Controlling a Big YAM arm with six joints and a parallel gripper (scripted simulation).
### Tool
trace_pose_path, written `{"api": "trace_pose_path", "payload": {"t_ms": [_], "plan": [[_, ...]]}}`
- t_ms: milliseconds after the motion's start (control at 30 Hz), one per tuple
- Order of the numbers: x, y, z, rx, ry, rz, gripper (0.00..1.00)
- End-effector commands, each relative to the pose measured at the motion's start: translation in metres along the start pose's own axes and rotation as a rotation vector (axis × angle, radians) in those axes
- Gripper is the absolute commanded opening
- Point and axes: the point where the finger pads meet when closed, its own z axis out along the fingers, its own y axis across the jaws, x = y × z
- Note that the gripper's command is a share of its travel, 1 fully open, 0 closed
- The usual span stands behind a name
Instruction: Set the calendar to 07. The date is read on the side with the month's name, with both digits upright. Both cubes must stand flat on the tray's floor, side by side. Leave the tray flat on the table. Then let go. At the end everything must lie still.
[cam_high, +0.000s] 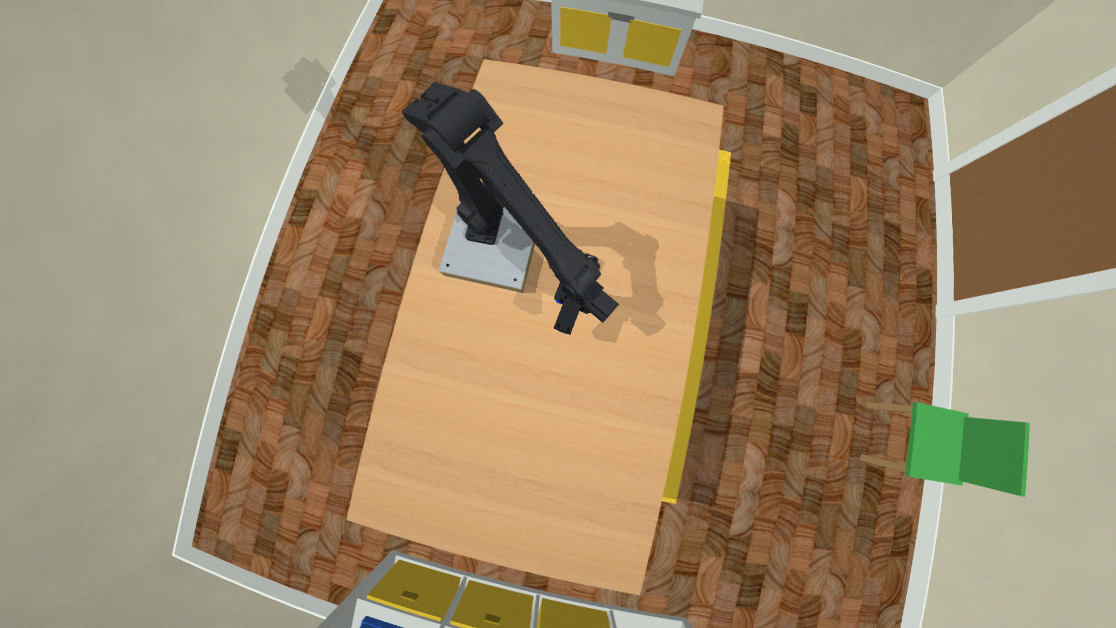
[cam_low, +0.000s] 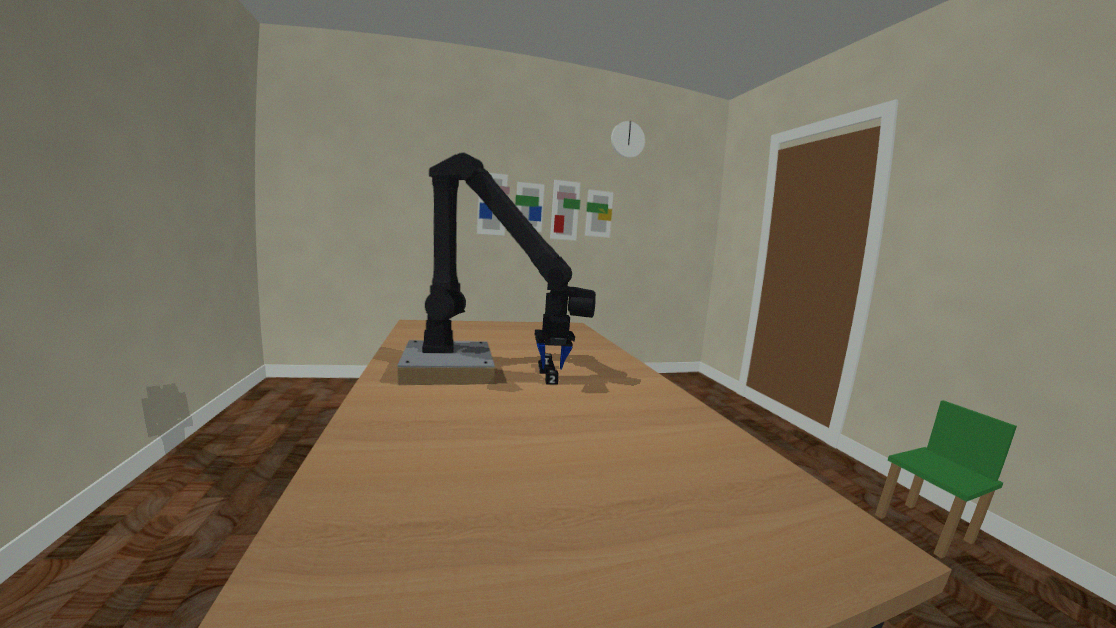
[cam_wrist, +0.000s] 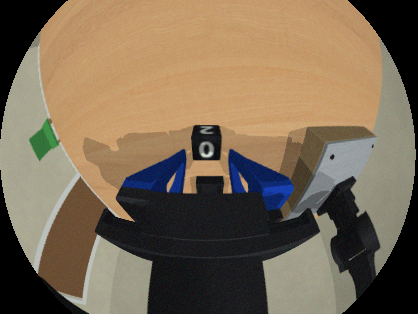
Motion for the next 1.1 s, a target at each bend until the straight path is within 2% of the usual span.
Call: {"api": "trace_pose_path", "payload": {"t_ms": [0, 1067], "plan": [[-0.0015, 0.0099, -0.0088, -0.030, -0.016, 0.001, 0.47], [-0.0042, 0.0173, -0.0104, -0.035, -0.018, 0.001, 0.47]]}}
